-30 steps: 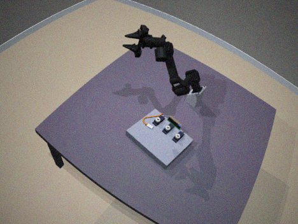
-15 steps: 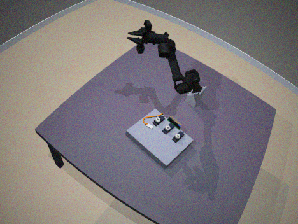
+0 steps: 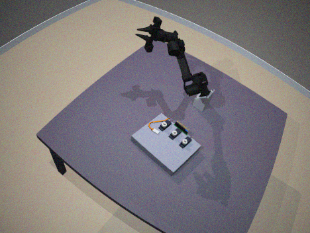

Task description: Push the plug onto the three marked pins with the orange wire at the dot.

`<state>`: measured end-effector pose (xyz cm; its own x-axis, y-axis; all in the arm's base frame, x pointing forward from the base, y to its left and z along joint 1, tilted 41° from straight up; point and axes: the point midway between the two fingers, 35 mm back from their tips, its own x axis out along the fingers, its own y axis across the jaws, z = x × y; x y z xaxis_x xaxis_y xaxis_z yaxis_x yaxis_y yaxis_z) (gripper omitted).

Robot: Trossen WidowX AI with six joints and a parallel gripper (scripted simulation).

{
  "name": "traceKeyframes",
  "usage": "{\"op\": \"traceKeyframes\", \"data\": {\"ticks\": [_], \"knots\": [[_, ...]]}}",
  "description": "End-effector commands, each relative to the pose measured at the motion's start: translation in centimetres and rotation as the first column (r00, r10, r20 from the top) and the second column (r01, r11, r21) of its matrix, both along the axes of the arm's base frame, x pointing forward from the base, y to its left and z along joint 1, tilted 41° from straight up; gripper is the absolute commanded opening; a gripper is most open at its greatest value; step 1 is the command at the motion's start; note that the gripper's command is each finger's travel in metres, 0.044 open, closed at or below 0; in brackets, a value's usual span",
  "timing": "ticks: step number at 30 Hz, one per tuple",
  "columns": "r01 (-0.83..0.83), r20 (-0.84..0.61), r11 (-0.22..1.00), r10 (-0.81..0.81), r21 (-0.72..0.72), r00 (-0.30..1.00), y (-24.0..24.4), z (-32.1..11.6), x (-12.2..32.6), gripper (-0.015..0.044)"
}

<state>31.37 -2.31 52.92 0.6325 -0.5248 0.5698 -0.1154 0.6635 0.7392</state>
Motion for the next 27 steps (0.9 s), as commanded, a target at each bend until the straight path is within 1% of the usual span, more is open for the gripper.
{"op": "traceKeyframes", "data": {"ticks": [1,14,27], "knots": [[-0.042,0.050,0.999,0.042,0.016,0.998,0.5,0.8,-1.2,0.0115],[-0.180,0.182,0.981,0.165,0.067,0.969,2.0,2.6,-4.2,0.0115],[-0.293,0.281,0.951,0.254,0.103,0.925,2.9,3.7,-6.4,0.0115]]}}
